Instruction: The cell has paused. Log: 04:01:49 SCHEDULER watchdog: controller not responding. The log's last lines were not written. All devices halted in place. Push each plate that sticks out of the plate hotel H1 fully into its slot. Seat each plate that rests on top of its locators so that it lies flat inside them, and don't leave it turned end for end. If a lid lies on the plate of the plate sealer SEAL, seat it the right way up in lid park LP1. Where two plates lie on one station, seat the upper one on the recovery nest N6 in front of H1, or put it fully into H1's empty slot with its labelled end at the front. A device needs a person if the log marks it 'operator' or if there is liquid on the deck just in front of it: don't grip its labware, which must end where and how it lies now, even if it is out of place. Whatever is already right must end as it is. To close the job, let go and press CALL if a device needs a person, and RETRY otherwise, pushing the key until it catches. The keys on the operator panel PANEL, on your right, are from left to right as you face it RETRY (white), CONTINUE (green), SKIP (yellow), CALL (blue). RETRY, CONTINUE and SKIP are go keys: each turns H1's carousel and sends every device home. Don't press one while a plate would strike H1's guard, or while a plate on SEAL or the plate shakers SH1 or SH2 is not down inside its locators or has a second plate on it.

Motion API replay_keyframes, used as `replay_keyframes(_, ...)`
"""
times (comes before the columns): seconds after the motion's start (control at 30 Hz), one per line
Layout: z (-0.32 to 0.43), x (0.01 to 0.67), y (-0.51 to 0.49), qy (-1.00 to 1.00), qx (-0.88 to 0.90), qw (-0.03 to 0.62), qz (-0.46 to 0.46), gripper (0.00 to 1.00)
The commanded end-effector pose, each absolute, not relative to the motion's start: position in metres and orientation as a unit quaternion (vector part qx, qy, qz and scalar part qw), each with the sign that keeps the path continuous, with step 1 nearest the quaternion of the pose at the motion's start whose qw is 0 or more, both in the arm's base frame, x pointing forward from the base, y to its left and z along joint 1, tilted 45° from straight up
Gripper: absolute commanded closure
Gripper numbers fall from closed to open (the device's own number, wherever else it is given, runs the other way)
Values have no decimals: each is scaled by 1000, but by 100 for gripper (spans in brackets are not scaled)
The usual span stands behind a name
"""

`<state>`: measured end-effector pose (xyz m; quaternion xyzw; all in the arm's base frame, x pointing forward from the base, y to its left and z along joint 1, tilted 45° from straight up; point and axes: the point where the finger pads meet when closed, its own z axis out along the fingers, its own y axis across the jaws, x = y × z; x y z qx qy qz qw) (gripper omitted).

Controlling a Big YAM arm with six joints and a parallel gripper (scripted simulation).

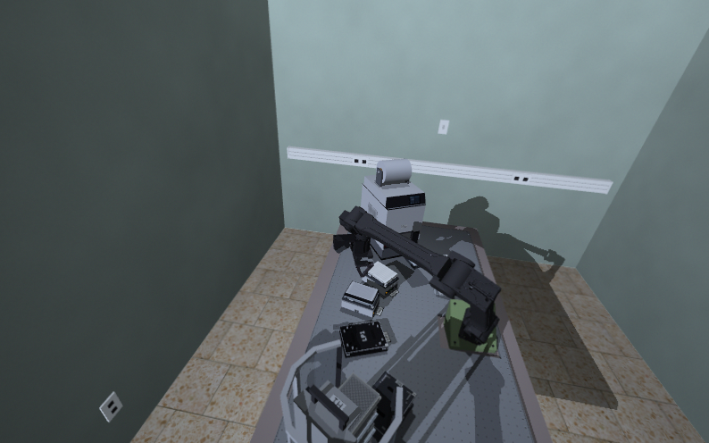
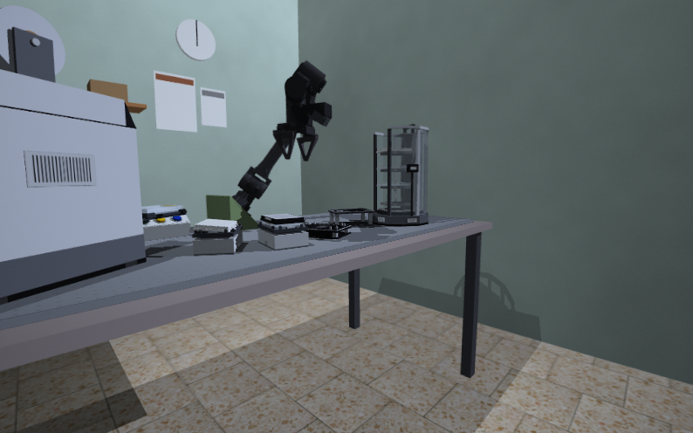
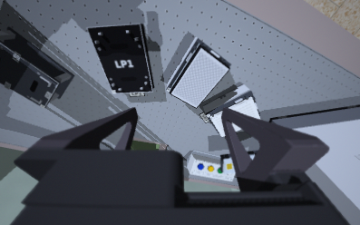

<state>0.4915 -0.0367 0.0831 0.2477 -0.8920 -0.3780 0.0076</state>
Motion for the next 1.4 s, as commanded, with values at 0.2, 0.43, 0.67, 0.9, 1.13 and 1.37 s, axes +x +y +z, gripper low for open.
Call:
replay_keyframes(0.2,81,494,-26,-850,364,-34,-378,0)
replay_keyframes(0.43,81,494,-26,-818,433,-65,-374,0)
replay_keyframes(0.67,81,494,-26,-791,479,-86,-369,0)
replay_keyframes(0.9,81,494,-26,-750,542,-116,-361,0)
replay_keyframes(1.13,81,494,-26,-717,585,-137,-354,0)
replay_keyframes(1.37,81,494,-26,-667,642,-165,-342,0)
